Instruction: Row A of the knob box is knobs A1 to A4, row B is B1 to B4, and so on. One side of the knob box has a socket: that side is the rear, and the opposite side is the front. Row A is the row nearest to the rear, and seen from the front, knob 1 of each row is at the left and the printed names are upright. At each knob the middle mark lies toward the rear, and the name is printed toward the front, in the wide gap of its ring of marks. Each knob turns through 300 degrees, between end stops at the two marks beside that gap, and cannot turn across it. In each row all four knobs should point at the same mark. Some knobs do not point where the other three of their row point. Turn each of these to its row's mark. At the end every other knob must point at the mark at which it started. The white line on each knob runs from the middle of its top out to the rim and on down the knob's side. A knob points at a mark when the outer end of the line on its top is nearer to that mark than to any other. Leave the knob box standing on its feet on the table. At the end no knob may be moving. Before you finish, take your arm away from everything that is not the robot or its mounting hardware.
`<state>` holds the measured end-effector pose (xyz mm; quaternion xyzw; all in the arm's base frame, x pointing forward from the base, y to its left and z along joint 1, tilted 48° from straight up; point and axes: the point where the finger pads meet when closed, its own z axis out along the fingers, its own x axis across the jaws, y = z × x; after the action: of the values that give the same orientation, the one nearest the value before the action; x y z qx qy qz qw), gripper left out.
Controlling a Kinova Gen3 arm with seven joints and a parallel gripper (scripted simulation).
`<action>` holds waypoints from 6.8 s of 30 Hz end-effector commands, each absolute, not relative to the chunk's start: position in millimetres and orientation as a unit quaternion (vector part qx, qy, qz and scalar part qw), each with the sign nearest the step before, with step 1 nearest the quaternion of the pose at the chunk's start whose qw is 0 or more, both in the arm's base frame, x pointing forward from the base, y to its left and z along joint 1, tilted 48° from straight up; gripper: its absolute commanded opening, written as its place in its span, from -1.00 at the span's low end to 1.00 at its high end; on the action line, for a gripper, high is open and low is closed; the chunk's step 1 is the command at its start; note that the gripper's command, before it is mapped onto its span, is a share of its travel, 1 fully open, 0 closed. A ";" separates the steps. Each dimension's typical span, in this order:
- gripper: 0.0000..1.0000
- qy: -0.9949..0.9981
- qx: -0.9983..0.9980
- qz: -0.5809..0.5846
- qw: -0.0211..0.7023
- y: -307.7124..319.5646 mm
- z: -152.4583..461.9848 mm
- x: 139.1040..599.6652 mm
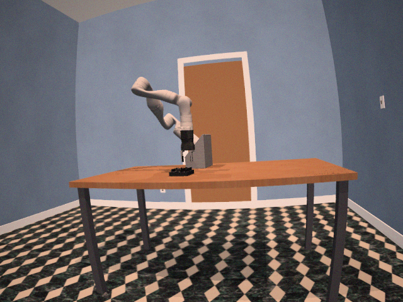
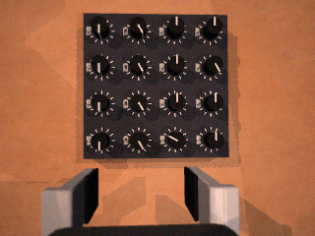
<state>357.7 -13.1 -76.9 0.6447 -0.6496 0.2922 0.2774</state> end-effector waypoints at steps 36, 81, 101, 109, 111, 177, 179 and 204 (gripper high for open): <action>1.00 -0.648 0.646 0.292 0.277 -12.1 -76.6 355.6; 1.00 -0.648 0.646 0.292 0.277 -12.1 -76.6 355.6; 1.00 -0.659 0.636 0.297 0.271 -23.4 -42.5 410.0; -0.07 -0.664 0.630 0.299 0.270 -32.6 -22.7 434.4; -0.07 -0.664 0.630 0.299 0.270 -32.6 -22.7 434.4; -0.07 -0.664 0.630 0.299 0.270 -50.7 -39.8 435.4; -0.07 -0.664 0.630 0.299 0.270 -52.6 -41.6 435.5; -0.07 -0.664 0.630 0.299 0.270 -64.3 -52.6 436.1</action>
<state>435.9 -64.8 -52.4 0.6296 -0.6641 0.2992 0.2701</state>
